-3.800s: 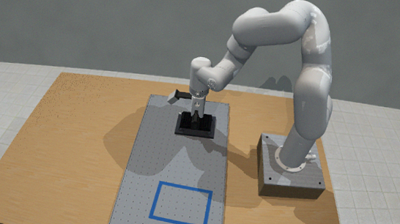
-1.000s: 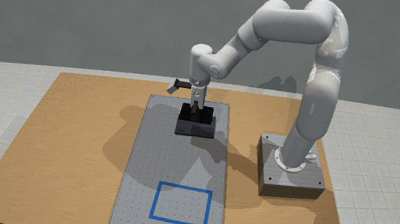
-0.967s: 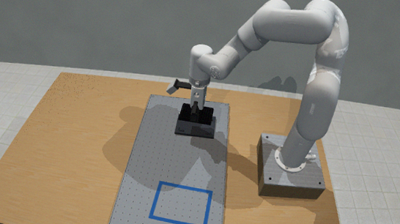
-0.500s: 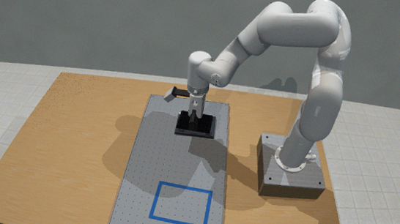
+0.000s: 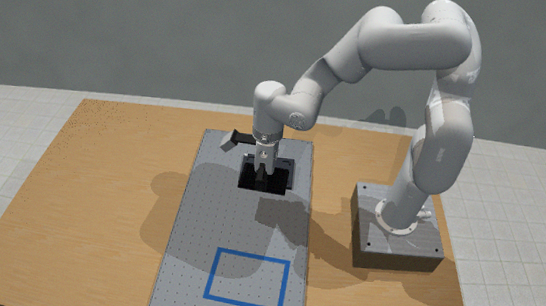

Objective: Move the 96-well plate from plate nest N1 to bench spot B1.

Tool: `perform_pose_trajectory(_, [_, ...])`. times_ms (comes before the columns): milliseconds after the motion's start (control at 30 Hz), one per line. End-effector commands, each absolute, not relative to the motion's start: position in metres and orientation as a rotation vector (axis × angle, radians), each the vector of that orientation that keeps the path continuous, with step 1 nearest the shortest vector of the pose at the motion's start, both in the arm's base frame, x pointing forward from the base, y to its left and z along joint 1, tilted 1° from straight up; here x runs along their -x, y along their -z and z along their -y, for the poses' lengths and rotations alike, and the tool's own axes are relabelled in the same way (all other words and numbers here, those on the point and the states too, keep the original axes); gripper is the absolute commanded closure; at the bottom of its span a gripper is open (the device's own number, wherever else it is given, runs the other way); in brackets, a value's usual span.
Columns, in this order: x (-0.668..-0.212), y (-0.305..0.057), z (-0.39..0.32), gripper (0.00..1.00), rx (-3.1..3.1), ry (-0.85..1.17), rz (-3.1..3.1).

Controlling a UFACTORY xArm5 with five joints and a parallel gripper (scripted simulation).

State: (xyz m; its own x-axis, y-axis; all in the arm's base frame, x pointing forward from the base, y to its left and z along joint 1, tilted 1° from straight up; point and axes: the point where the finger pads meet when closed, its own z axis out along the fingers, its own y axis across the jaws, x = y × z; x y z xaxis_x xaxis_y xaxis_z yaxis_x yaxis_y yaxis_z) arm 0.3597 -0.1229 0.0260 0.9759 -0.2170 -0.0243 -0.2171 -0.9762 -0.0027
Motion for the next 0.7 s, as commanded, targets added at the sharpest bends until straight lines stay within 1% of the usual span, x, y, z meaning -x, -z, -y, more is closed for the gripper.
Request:
perform_pose_trajectory(0, [-0.363,-0.027,0.113,1.0,3.119,-0.032,-0.344])
perform_pose_trajectory(667, [-0.373,-0.025,0.053,1.0,3.122,-0.033,-0.345])
